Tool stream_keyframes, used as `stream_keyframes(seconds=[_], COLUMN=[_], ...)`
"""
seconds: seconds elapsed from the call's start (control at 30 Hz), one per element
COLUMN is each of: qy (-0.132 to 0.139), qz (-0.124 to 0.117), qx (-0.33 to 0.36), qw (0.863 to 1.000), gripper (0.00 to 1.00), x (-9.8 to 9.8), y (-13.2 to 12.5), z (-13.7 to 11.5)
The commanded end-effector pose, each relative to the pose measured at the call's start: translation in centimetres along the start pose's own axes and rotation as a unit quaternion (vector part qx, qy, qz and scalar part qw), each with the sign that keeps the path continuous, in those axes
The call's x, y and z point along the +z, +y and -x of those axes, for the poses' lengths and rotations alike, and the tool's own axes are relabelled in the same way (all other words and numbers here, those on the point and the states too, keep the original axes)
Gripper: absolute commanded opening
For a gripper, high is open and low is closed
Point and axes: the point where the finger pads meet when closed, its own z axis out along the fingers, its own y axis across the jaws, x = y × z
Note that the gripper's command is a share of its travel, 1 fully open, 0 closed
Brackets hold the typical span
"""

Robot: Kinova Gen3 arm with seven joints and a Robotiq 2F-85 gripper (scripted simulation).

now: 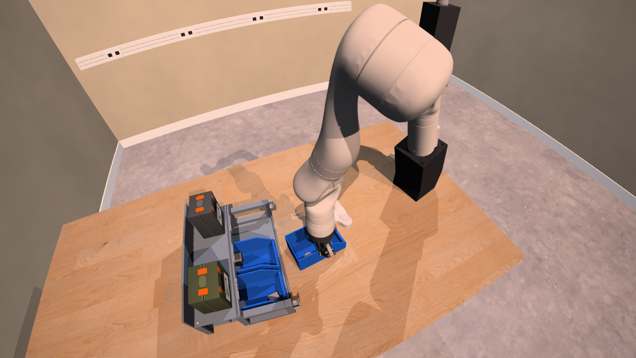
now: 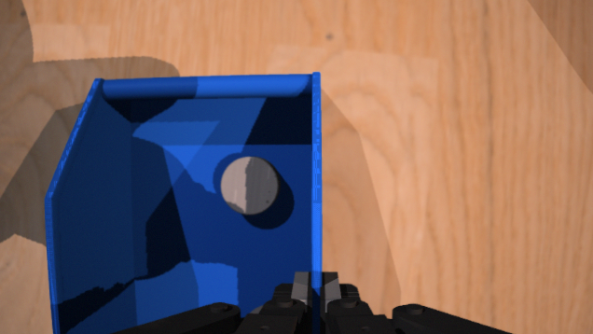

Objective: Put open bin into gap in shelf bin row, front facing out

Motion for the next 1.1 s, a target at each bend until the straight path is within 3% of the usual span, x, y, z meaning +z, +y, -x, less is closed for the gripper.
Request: stream_keyframes(seconds=[0.0, 0.73, 1.07], qy=[-0.001, -0.001, -0.001], qz=[0.0, 0.0, 0.0], qx=[0.0, 0.0, 0.0], qw=[1.0, 1.0, 1.0], gripper=[0.1, 0.1, 0.1], x=[0.0, 0.0, -1.0], y=[0.0, 0.0, 0.0], z=[0.1, 0.1, 0.1])
